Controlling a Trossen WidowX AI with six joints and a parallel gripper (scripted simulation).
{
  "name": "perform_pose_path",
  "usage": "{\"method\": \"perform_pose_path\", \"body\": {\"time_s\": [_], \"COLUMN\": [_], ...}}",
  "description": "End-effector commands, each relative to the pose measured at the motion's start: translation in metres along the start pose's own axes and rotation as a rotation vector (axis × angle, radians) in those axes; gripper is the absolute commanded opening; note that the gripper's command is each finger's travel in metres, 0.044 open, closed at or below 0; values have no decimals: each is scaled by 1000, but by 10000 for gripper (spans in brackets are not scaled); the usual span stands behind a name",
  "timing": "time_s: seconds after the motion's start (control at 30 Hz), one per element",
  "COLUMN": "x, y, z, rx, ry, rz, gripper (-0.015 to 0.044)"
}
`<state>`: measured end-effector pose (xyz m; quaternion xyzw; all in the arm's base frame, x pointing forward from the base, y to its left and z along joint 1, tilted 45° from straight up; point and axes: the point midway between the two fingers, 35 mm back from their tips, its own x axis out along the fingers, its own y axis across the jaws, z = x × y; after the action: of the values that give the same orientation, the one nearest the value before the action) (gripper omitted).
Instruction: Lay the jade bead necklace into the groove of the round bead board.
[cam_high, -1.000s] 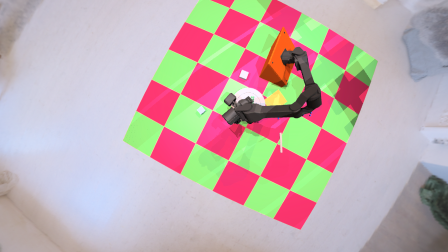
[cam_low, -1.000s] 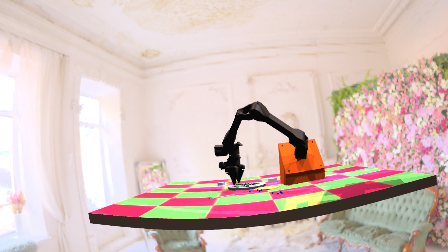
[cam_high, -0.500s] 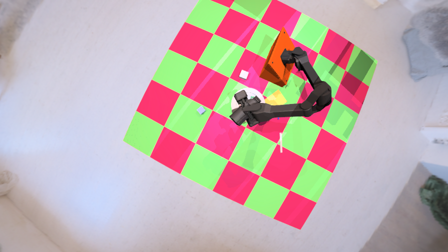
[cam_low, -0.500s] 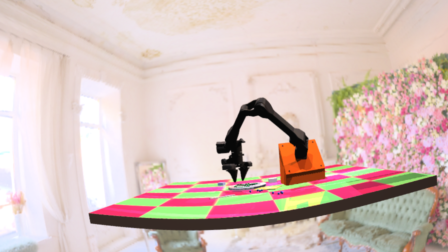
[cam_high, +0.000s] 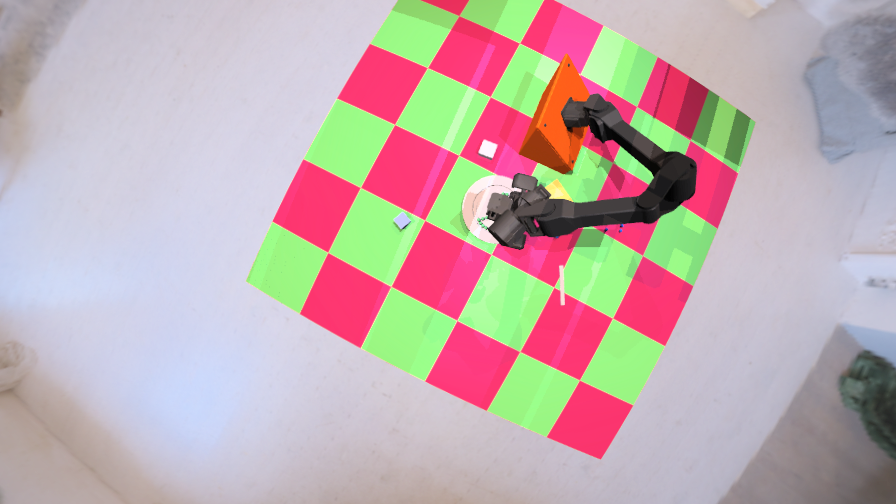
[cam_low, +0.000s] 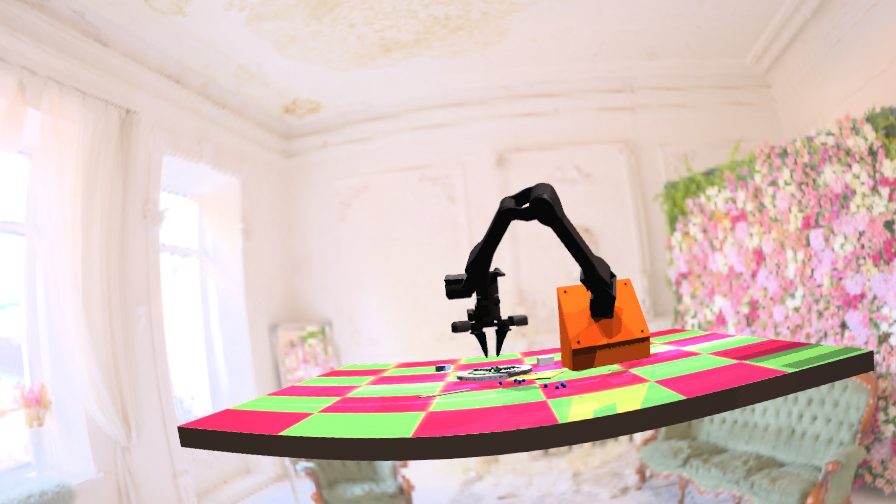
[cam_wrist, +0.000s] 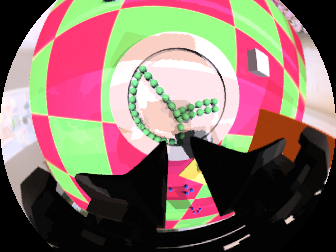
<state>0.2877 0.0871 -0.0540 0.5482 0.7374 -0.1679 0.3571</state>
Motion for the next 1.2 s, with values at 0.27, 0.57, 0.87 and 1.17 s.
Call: {"method": "perform_pose_path", "body": {"time_s": [0.27,0.57,0.87,1.17], "x": [4,9,23,38], "y": [-8,-4,-6,-8], "z": [-9,-9,-9,-10], "rx": [118,105,111,117], "ry": [8,0,4,9], "rz": [-2,4,2,-2], "gripper": [120,120,120,120]}}
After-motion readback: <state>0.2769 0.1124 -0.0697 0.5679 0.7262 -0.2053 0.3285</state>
